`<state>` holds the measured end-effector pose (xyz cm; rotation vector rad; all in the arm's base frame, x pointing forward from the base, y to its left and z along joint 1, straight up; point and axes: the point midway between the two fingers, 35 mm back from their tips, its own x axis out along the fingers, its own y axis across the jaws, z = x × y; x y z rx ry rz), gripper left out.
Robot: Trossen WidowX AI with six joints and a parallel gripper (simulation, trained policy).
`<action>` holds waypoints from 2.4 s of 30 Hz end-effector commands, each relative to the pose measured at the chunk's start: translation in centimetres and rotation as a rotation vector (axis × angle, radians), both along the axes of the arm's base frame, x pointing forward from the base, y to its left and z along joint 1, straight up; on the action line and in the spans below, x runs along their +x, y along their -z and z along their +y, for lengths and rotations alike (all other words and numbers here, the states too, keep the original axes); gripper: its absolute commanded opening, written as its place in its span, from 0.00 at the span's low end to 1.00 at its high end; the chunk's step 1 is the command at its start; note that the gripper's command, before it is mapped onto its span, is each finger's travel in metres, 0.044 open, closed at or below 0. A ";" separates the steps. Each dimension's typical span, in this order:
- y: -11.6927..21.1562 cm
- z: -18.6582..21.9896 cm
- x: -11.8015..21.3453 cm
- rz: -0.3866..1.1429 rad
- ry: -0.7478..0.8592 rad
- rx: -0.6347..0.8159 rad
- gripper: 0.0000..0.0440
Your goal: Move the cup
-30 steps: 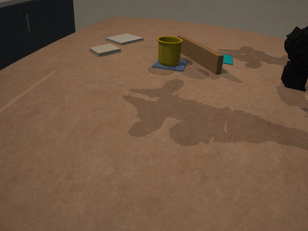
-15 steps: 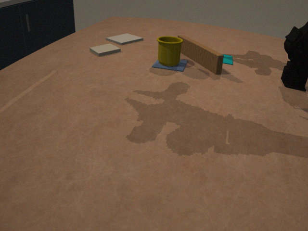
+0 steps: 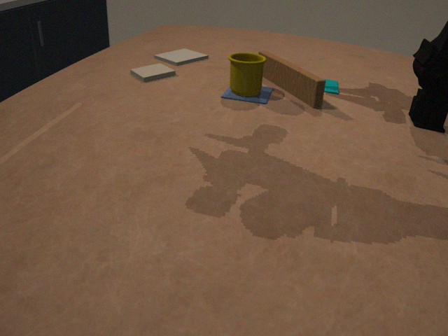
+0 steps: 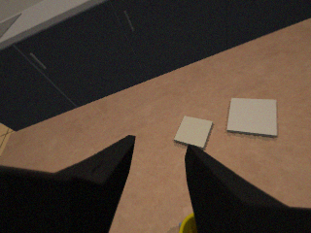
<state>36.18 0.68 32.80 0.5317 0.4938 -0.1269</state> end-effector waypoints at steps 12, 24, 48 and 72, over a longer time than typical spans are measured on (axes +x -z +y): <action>0.6 1.2 0.7 0.168 0.074 0.163 0.38; 1.8 2.1 1.0 0.322 0.153 0.268 0.39; 6.9 2.4 0.4 0.655 0.327 0.316 0.35; 15.0 1.2 -1.3 1.003 0.471 0.203 0.39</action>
